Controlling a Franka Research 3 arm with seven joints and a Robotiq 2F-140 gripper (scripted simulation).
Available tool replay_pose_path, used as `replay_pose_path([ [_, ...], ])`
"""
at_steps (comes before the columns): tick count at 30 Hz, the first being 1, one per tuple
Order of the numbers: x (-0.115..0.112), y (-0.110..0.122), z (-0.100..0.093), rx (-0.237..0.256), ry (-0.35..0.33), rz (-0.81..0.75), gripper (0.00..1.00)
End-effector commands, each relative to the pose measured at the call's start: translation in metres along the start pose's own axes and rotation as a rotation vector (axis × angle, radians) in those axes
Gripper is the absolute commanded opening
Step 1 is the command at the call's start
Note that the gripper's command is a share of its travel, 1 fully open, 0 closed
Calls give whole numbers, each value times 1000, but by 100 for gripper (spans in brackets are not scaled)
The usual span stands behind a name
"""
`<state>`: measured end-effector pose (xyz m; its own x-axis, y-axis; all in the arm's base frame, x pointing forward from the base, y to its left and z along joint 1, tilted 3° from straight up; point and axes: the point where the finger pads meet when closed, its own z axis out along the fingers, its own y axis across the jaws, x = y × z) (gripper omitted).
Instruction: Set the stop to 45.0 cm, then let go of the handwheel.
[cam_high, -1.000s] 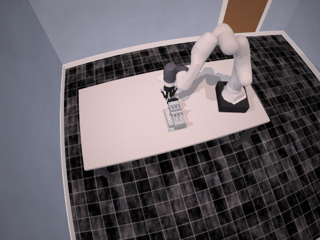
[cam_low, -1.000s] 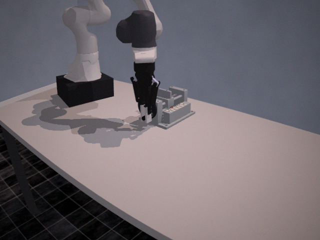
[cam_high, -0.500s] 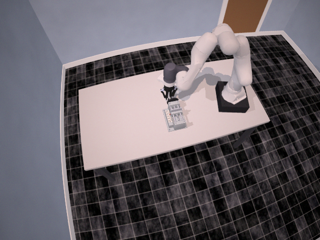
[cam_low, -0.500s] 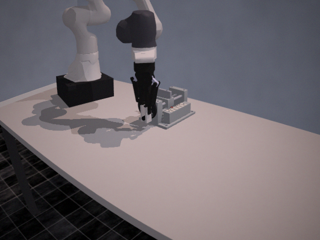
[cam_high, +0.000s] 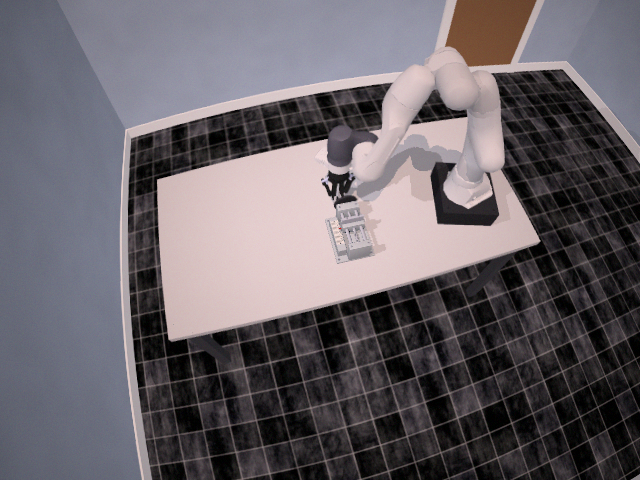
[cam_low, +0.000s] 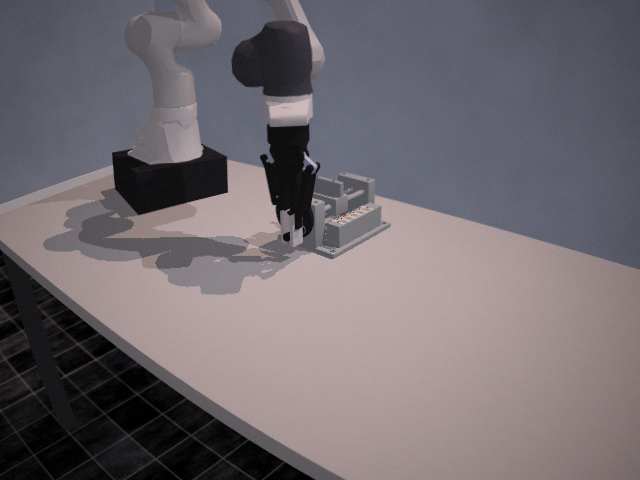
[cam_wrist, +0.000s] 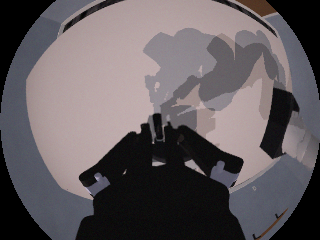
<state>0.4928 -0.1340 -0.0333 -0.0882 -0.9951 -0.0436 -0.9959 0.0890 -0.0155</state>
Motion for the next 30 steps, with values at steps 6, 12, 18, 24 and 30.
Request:
replay_pose_path([
  [6,0,5,5,-4,0,-2,4],
  [12,0,6,6,-4,0,-2,4],
  [18,0,9,8,-4,0,-2,4],
  [24,0,12,9,-4,0,-2,4],
  [30,0,15,10,-4,0,-2,4],
])
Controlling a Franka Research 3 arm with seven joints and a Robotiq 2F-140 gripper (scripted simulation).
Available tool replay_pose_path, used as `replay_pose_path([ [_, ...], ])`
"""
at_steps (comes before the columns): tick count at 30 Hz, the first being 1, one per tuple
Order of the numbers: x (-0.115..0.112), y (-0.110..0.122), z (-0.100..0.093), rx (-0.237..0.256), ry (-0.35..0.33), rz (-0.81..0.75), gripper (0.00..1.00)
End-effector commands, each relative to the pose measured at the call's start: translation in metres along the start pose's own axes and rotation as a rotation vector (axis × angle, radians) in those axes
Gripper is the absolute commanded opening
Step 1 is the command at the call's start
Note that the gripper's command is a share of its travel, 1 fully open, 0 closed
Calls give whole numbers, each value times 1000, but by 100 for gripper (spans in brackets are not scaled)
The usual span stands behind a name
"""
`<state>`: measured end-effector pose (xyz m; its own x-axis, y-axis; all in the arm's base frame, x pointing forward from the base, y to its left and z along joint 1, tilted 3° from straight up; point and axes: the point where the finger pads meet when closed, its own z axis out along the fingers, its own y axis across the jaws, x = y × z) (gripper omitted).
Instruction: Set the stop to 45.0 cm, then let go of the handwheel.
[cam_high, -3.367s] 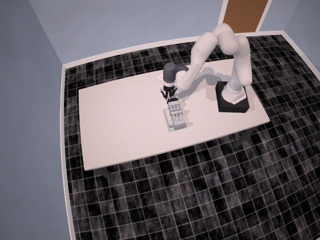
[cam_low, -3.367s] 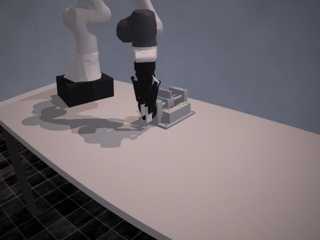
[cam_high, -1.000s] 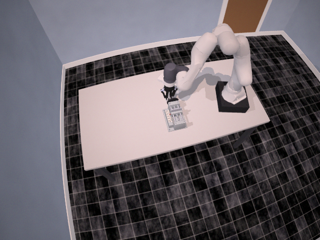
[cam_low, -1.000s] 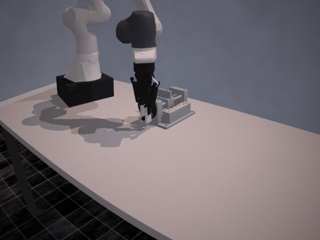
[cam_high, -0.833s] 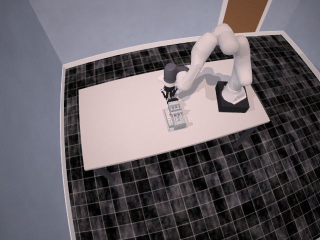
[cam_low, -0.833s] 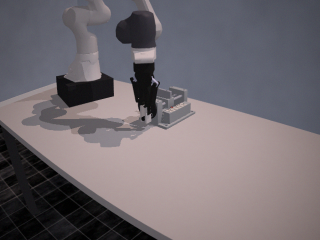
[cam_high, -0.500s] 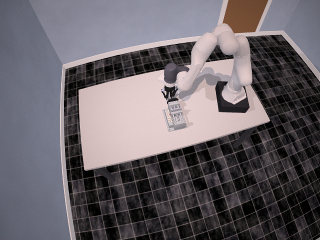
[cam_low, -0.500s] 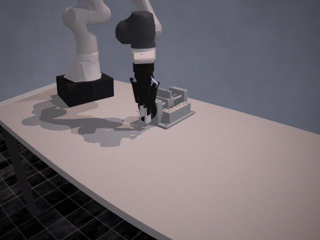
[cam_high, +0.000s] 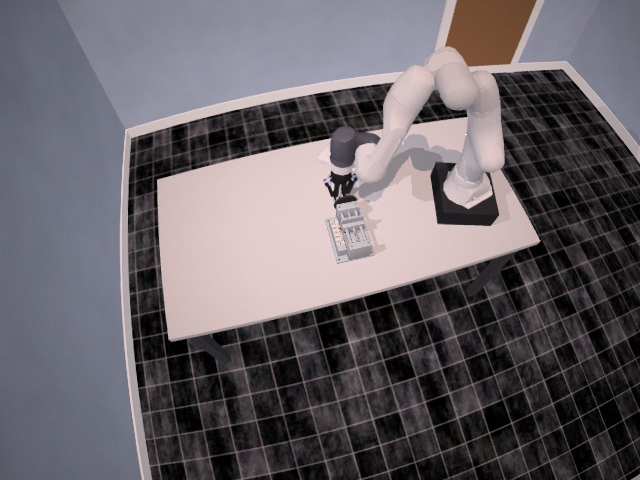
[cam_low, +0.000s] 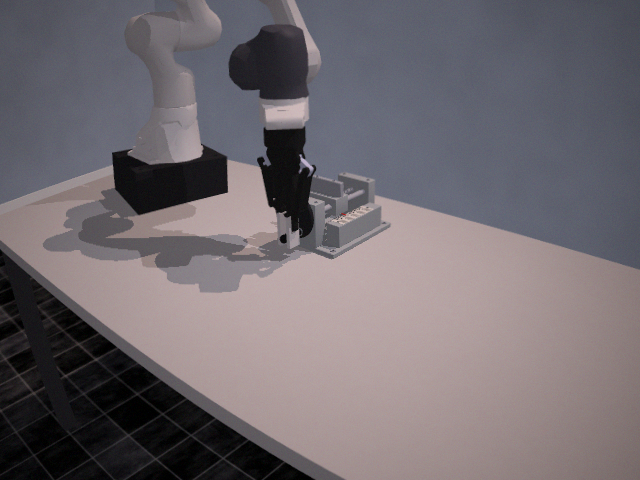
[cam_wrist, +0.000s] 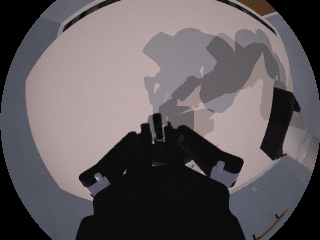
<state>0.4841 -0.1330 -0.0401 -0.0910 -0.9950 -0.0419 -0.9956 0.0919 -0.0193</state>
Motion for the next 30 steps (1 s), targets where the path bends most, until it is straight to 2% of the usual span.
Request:
replay_pose_path([
  [1,0,7,4,-8,-2,-4,4],
  [30,0,31,2,-8,-2,-4,4],
])
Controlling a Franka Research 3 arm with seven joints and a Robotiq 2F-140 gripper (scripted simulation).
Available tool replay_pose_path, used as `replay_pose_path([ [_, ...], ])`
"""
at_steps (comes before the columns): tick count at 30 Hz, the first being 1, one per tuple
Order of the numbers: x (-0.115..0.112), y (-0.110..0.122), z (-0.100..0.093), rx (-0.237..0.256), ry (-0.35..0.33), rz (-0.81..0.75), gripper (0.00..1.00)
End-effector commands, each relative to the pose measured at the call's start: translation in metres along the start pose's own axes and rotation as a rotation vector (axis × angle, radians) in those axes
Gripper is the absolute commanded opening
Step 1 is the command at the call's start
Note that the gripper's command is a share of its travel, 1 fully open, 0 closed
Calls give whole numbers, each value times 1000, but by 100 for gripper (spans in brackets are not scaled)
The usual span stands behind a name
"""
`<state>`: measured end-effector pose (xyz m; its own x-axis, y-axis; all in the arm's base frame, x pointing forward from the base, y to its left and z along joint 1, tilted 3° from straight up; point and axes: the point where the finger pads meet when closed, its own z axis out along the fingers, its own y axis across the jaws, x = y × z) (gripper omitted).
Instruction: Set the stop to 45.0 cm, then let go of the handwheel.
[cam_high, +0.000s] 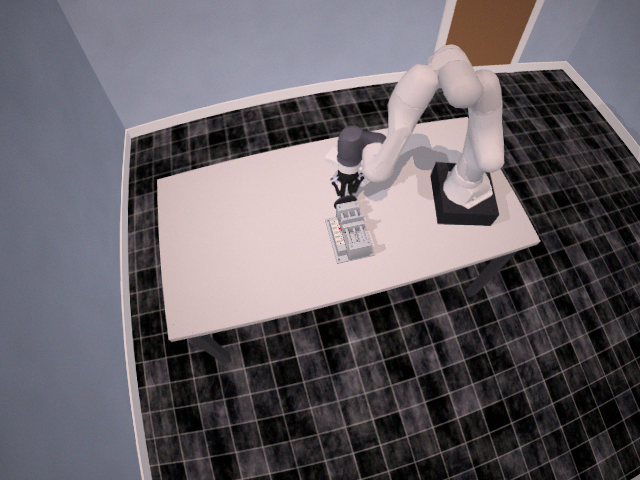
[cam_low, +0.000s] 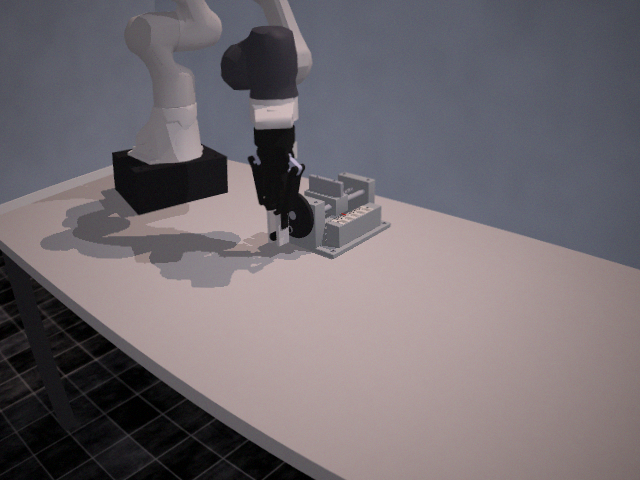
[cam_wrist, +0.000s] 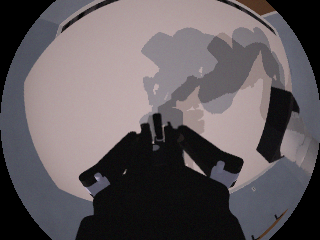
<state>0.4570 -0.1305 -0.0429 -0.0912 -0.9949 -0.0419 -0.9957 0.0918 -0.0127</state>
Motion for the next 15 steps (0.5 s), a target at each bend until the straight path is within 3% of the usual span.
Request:
replay_pose_path([
  [1,0,4,-1,-1,-2,-5,4],
  [15,0,18,-13,-1,-2,-5,4],
])
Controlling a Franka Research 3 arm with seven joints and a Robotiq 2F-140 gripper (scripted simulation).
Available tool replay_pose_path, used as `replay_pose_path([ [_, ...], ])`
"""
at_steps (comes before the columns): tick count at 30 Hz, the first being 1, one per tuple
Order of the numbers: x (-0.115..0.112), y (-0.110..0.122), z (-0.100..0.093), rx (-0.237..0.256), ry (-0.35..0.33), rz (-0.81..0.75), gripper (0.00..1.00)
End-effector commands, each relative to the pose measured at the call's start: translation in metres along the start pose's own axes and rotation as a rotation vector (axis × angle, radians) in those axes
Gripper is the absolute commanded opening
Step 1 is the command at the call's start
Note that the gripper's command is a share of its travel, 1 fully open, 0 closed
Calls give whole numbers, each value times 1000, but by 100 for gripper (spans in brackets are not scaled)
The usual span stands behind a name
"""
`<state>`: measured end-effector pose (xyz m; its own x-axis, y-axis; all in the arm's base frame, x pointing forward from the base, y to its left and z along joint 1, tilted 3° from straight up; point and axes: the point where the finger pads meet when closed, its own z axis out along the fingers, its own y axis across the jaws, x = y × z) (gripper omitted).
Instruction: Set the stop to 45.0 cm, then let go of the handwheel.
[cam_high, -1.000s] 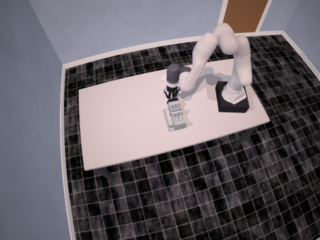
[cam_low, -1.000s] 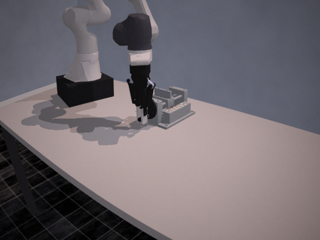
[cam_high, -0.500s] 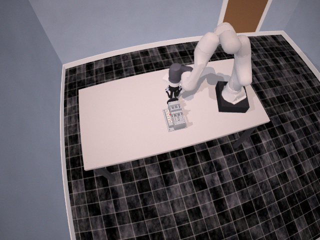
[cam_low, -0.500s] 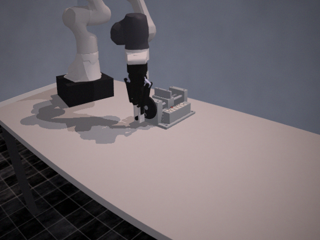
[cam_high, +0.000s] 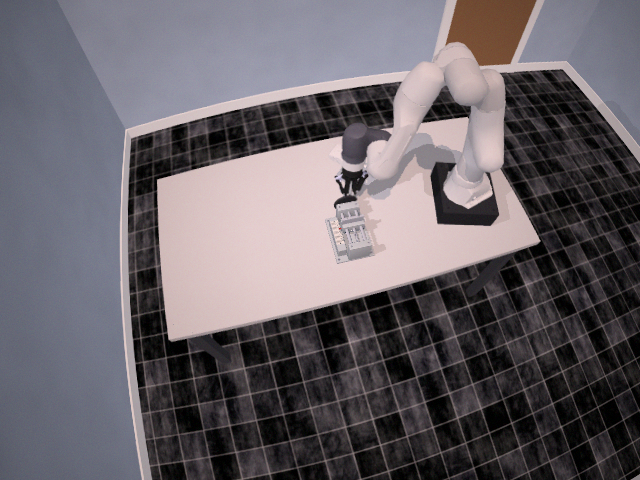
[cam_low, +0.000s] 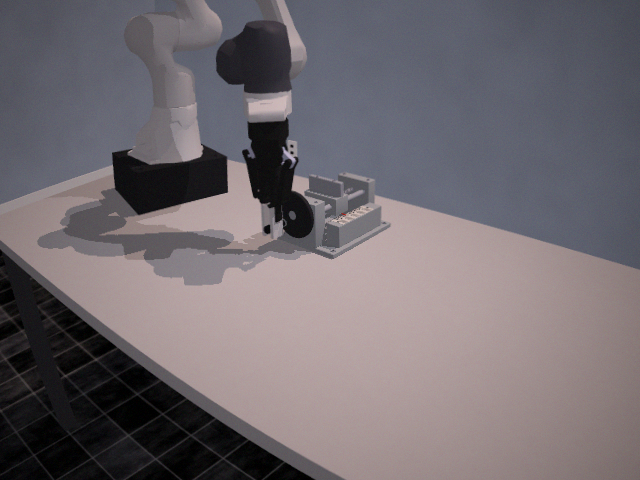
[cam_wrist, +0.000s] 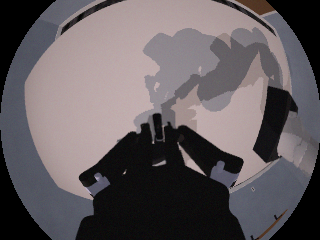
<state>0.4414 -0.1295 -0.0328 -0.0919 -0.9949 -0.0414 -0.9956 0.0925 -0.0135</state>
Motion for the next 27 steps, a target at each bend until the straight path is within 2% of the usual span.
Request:
replay_pose_path([
  [1,0,2,-2,-2,-2,-5,4],
  [18,0,8,-26,-2,-2,-5,4],
  [27,0,-5,-49,-2,-2,-5,4],
])
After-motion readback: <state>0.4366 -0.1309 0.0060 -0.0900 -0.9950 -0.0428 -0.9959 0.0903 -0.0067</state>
